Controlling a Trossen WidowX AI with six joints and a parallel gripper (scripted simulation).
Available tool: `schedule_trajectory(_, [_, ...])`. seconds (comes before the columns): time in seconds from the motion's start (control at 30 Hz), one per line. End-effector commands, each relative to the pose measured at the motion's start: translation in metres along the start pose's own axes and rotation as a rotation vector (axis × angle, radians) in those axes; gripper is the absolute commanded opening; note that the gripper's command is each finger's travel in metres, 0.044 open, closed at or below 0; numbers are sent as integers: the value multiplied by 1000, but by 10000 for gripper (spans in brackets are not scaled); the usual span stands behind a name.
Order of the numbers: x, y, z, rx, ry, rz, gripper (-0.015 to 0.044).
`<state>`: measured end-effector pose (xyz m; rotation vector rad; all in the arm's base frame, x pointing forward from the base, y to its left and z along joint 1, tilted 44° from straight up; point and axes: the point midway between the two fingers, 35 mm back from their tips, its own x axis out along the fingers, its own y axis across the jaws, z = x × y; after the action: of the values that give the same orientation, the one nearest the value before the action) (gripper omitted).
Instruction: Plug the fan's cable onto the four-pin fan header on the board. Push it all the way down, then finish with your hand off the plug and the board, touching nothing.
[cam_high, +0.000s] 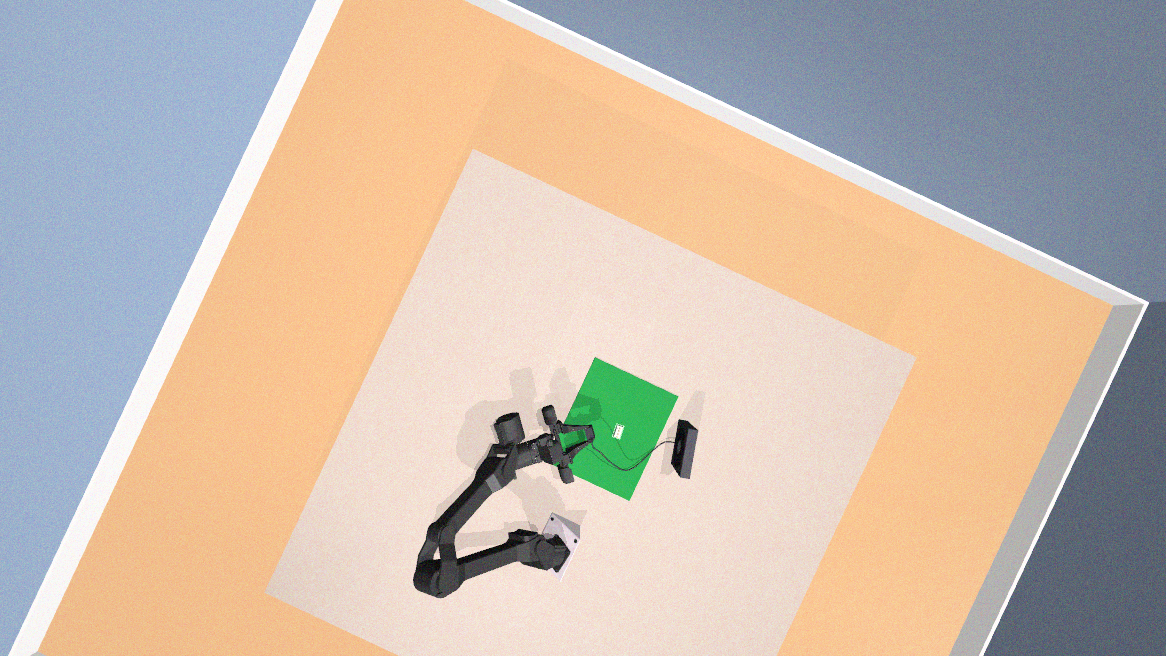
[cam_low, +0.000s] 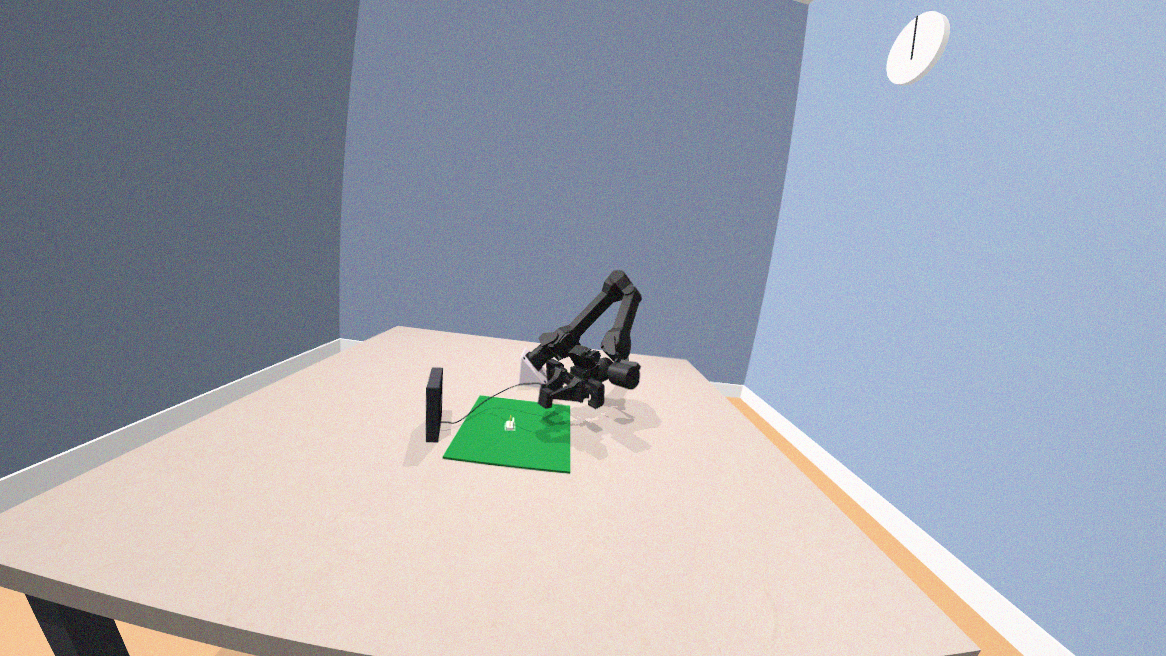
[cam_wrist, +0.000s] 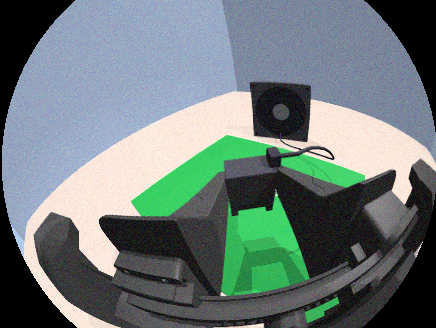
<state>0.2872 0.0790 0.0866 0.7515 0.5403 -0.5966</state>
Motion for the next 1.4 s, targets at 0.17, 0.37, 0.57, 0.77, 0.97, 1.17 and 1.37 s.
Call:
schedule_trajectory(0.17, [-1,0,2,0,1,2,0])
schedule_trajectory(0.37, [0,0,-1,2,-1,2,0])
schedule_trajectory(0.57, [1,0,-7,3,-2,1,0])
schedule_trajectory(0.77, [2,0,-12,4,-2,1,0])
schedule_trajectory(0.97, [3,0,-17,4,-2,1,0])
schedule_trajectory(1.17, [4,0,-22,4,-1,1,0])
schedule_trajectory(1.37, [5,0,-27,4,-1,1,0])
